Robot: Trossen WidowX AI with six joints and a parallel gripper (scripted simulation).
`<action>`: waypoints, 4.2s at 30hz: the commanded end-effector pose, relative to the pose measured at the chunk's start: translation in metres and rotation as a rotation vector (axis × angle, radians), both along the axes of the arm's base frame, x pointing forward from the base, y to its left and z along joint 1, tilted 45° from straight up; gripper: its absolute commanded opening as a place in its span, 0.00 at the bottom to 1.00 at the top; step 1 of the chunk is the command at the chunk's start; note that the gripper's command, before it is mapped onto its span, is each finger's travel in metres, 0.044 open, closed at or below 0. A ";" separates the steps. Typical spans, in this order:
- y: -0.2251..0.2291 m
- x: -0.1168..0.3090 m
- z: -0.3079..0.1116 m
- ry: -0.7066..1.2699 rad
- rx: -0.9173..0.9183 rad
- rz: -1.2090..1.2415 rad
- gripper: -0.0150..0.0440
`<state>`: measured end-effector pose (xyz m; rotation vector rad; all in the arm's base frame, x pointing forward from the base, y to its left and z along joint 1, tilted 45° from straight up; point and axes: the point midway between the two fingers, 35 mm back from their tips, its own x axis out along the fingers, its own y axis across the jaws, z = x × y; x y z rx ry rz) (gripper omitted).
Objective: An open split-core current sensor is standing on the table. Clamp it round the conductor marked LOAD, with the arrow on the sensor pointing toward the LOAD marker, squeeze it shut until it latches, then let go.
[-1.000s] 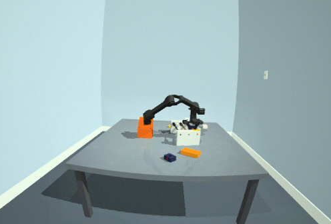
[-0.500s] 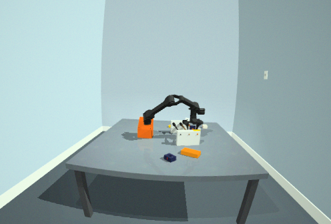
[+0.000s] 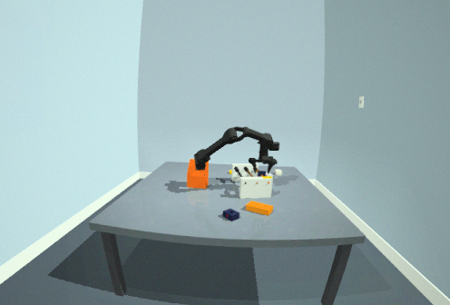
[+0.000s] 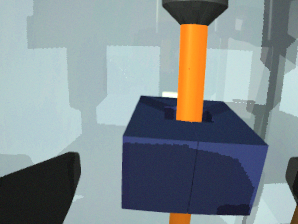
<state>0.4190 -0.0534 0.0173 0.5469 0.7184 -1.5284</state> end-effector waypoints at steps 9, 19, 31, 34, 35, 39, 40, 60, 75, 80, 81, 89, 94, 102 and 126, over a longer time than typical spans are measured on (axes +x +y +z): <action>0.047 0.002 0.046 -0.014 0.004 0.015 1.00; 0.047 0.002 0.046 -0.014 0.004 0.015 1.00; 0.047 0.002 0.046 -0.014 0.004 0.015 1.00; 0.047 0.002 0.046 -0.014 0.004 0.015 1.00; 0.047 0.002 0.046 -0.014 0.004 0.015 1.00; 0.047 0.002 0.046 -0.014 0.004 0.015 1.00; 0.047 0.002 0.046 -0.014 0.004 0.015 1.00; -0.005 -0.021 0.069 0.429 0.409 0.784 1.00; -0.033 -0.038 0.093 0.504 0.431 1.448 1.00; -0.040 -0.043 0.101 0.517 0.369 1.649 1.00; -0.041 -0.044 0.102 0.523 0.353 1.689 1.00; -0.050 -0.053 0.115 0.572 0.179 1.995 1.00; -0.055 -0.058 0.122 0.627 0.036 2.172 1.00; -0.059 -0.064 0.130 0.732 -0.183 2.385 1.00; -0.057 -0.061 0.127 0.702 -0.086 2.305 1.00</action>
